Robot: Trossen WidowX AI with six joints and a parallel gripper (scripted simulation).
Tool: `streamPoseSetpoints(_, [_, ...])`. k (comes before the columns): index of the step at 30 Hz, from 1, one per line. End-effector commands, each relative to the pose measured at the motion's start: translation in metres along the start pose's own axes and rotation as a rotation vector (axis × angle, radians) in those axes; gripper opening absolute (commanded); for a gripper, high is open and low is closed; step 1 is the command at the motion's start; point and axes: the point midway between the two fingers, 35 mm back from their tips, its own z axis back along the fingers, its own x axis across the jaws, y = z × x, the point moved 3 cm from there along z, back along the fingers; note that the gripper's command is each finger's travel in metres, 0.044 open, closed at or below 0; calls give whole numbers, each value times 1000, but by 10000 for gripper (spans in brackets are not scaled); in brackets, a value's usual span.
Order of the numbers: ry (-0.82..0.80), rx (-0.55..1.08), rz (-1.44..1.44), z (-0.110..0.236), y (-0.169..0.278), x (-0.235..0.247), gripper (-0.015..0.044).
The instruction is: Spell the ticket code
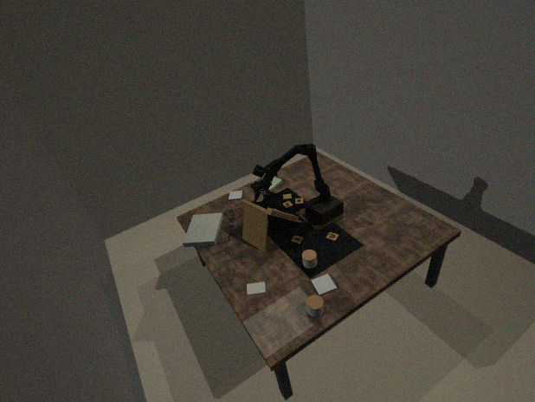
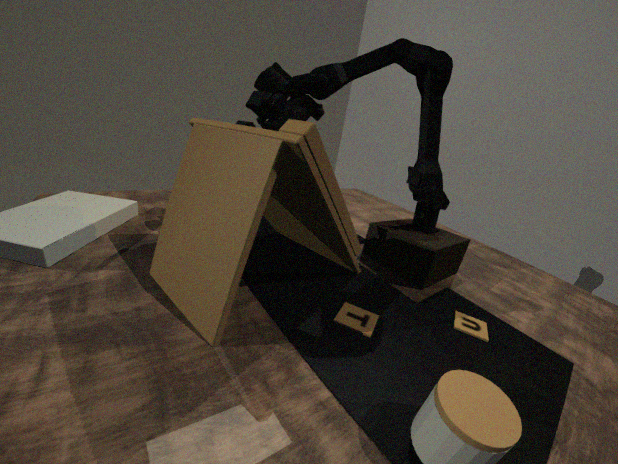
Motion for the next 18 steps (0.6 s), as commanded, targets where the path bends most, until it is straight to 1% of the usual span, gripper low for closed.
streamPoseSetpoints(1, [-1, 2, -2, 0, 1, 4, 0])
streamPoseSetpoints(18, [-1, 2, -3, -1, 2, 14, 0])
